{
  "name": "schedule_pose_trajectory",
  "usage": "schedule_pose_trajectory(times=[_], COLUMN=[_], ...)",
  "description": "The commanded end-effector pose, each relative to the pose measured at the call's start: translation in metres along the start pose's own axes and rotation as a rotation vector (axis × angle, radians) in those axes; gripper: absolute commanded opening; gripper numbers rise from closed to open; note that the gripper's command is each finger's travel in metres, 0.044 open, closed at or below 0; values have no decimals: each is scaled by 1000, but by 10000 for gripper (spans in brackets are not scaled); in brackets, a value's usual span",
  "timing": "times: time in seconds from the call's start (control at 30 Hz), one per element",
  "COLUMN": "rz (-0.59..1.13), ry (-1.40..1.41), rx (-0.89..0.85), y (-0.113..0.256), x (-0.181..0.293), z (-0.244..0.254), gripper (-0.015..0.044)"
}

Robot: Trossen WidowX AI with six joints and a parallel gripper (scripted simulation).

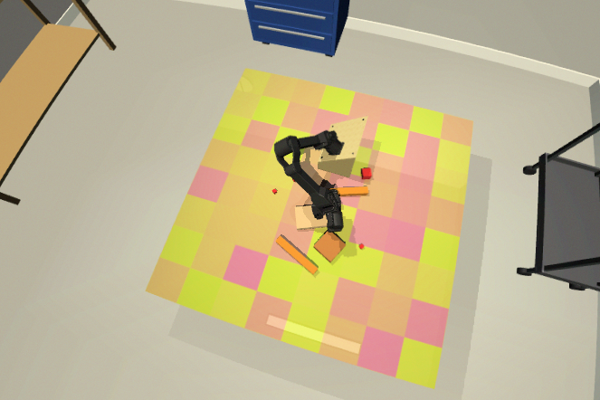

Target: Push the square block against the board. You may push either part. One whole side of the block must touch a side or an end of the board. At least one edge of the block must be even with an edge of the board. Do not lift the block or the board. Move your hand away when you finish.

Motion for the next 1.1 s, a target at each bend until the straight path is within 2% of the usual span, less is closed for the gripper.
schedule_pose_trajectory(times=[0.0,1.07], rz=[-5,-8], ry=[-3,-4], rx=[5,7], y=[-1,-1], x=[-7,-26], z=[-3,-9], gripper=[0,0])
Point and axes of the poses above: the point midway between the two fingers, 35 mm back from their tips, its own y axis back along the fingers, its own z axis across the jaws, x = y × z, the point moved 2 cm from there along y, back along the fingers, and after that the axes turned 15 degrees about y, right-handed, at the moved point
